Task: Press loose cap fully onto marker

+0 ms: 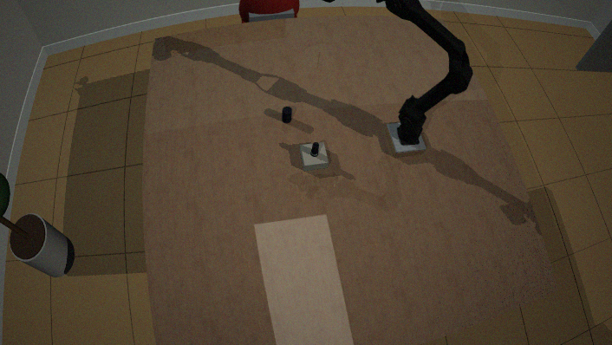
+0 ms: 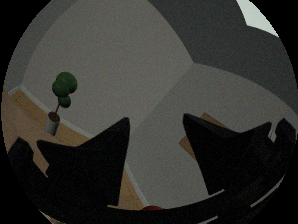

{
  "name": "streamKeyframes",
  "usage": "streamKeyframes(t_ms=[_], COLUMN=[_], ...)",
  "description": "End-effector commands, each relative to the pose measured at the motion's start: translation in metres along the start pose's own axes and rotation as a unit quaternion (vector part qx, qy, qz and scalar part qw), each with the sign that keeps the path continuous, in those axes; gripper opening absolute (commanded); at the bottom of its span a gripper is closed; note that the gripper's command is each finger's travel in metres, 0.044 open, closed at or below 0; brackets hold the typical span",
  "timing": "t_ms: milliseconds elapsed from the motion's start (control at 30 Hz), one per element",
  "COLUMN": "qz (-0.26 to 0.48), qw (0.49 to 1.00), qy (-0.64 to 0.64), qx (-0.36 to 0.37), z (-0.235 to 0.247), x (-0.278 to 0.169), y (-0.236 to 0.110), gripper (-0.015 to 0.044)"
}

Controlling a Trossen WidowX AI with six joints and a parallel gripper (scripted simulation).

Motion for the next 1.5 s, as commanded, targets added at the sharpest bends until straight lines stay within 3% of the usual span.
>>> streamKeyframes(t_ms=[0,233,467,633,900,1467], qz=[0.064,0.218,0.366,0.456,0.551,0.552], qw=[0.997,0.965,0.887,0.798,0.611,0.607], qy=[0.011,0.016,-0.016,-0.056,-0.133,-0.134], qx=[0.038,0.148,0.283,0.390,0.552,0.556], z=[0.023,0.093,0.172,0.227,0.288,0.315], x=[-0.036,-0.119,-0.195,-0.238,-0.281,-0.318], y=[0.023,0.051,0.045,0.019,-0.046,-0.051], gripper=[0.0250,0.0250,0.0250,0.0250,0.0250,0.0250])
Point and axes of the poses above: the point midway between the two fingers, 35 mm back from their tips, its own y axis out along the fingers, its own z axis across the jaws, x = y × z, the point moved 2 cm from there along -y, back along the fingers, and after that the axes turned 14 degrees about y, right-handed, at the moved point
